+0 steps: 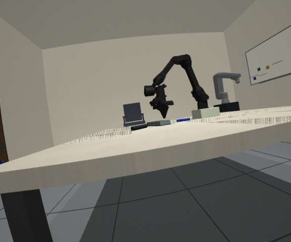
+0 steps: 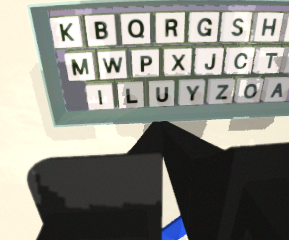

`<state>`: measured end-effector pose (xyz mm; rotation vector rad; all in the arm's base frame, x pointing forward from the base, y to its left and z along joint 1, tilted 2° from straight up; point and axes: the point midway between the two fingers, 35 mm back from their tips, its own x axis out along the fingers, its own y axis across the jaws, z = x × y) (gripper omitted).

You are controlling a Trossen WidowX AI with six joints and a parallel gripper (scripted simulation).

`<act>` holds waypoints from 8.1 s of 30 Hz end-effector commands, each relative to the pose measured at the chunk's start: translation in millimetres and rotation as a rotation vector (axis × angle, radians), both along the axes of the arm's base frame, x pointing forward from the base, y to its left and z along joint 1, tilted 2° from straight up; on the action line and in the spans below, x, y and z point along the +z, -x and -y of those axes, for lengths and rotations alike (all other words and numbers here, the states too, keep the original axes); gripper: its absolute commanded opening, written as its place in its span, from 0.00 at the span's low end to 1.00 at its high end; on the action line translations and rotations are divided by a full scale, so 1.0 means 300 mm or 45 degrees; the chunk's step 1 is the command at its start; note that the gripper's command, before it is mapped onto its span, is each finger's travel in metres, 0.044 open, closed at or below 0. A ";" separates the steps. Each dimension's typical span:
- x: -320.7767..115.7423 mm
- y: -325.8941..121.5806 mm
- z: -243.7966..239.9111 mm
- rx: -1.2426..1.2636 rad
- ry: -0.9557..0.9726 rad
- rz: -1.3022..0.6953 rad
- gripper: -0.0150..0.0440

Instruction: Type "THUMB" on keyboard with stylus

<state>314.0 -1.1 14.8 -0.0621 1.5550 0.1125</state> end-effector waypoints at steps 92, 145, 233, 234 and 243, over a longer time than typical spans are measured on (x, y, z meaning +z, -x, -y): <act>0.011 0.487 0.075 -0.989 0.177 0.616 0.51; -0.099 0.489 0.075 -0.989 0.177 0.615 0.51; 0.139 0.371 0.124 -0.286 0.596 0.423 0.25; 0.145 0.363 0.126 -0.245 0.617 0.407 0.25; 0.189 0.286 0.141 0.128 0.792 0.252 0.25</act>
